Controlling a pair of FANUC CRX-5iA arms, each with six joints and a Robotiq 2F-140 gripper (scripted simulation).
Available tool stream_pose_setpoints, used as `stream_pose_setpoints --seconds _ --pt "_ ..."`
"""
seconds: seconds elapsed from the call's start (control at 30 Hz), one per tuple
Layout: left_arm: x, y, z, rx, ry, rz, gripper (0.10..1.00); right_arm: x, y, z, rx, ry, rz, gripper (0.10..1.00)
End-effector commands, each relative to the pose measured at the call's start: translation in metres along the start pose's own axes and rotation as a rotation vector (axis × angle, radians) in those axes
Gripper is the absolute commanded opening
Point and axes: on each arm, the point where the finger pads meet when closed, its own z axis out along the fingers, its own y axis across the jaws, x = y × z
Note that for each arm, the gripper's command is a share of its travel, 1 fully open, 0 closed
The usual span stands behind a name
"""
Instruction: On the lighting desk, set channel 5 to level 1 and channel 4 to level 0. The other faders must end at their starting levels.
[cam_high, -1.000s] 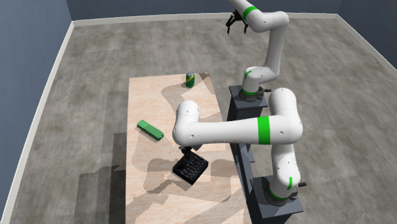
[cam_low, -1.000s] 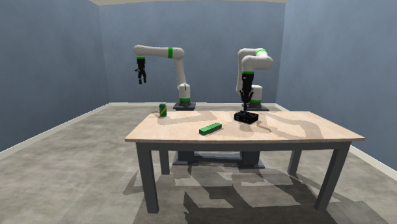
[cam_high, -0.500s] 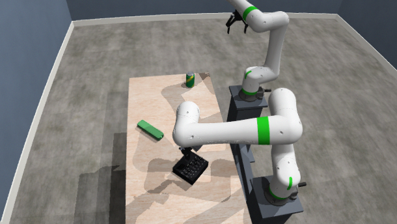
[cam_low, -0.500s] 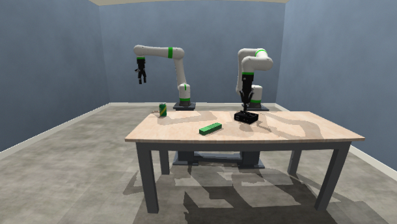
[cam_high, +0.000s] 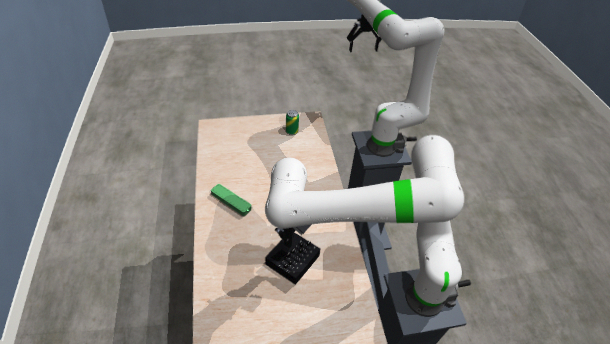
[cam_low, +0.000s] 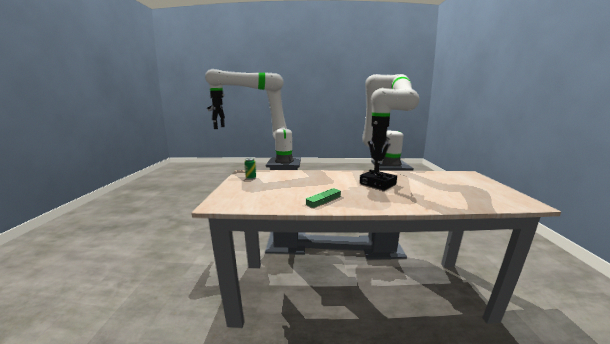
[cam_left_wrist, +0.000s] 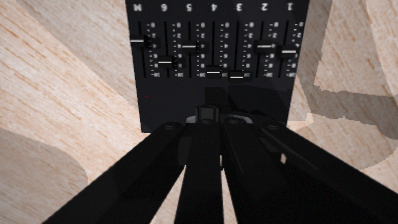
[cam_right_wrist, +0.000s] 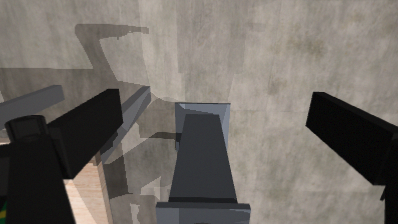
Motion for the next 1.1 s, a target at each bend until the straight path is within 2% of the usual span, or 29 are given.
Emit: stream_pose_setpoints --seconds 0.0,1.07 --pt "-0.0005 0.0001 0.001 0.0 -0.002 0.0 0.099 0.0002 0.0001 -0.0008 0.0 0.002 0.0 1.0" --pt "-0.0004 0.0002 0.0073 0.0 -0.002 0.0 0.099 0.0002 0.0001 -0.0008 0.0 0.002 0.0 1.0"
